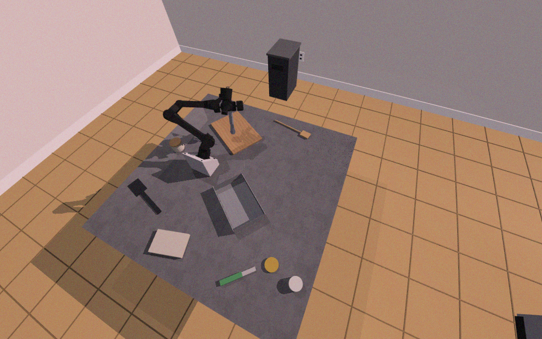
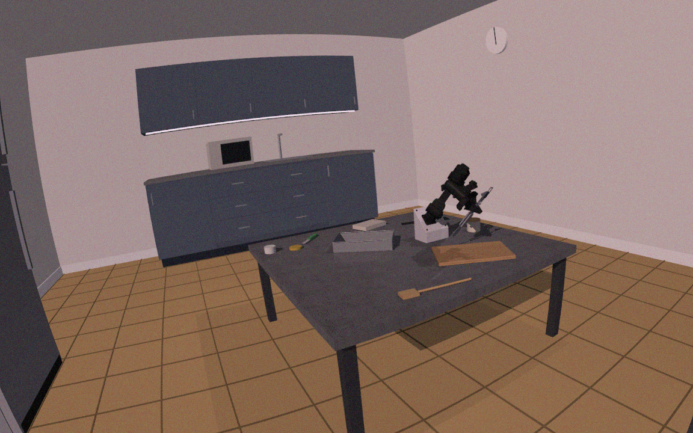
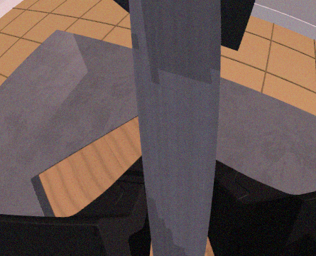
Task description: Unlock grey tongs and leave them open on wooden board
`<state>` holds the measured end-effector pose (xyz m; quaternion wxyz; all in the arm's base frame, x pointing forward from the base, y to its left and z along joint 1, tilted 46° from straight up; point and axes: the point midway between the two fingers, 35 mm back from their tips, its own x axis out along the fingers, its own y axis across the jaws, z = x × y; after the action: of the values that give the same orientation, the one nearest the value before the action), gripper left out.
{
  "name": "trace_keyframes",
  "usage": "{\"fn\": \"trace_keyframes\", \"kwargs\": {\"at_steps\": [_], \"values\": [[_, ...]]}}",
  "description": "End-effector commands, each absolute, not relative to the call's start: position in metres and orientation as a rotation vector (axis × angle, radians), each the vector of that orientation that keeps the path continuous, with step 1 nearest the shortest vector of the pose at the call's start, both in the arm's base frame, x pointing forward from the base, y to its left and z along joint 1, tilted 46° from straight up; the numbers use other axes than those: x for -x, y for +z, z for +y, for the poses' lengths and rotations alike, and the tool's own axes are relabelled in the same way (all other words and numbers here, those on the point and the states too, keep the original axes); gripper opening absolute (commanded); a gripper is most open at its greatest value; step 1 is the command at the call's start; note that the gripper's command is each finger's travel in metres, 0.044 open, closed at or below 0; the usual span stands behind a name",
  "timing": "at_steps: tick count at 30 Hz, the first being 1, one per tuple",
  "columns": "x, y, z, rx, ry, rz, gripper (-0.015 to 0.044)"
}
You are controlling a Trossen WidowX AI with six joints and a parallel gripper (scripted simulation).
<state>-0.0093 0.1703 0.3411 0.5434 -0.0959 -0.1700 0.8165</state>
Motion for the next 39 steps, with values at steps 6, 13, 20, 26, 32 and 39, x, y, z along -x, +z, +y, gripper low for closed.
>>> {"fn": "trace_keyframes", "kwargs": {"at_steps": [6, 13, 20, 26, 32, 39], "values": [[0.008, 0.348, 0.175, 0.202, 1.93, -0.362, -0.015], [0.006, 0.357, 0.184, 0.178, 1.909, -0.289, -0.015], [0.004, 0.362, 0.192, 0.175, 1.889, -0.21, -0.015], [0.004, 0.364, 0.198, 0.189, 1.872, -0.14, -0.015], [0.005, 0.365, 0.204, 0.219, 1.856, -0.073, -0.015], [0.006, 0.363, 0.209, 0.273, 1.836, 0.002, -0.015]]}}
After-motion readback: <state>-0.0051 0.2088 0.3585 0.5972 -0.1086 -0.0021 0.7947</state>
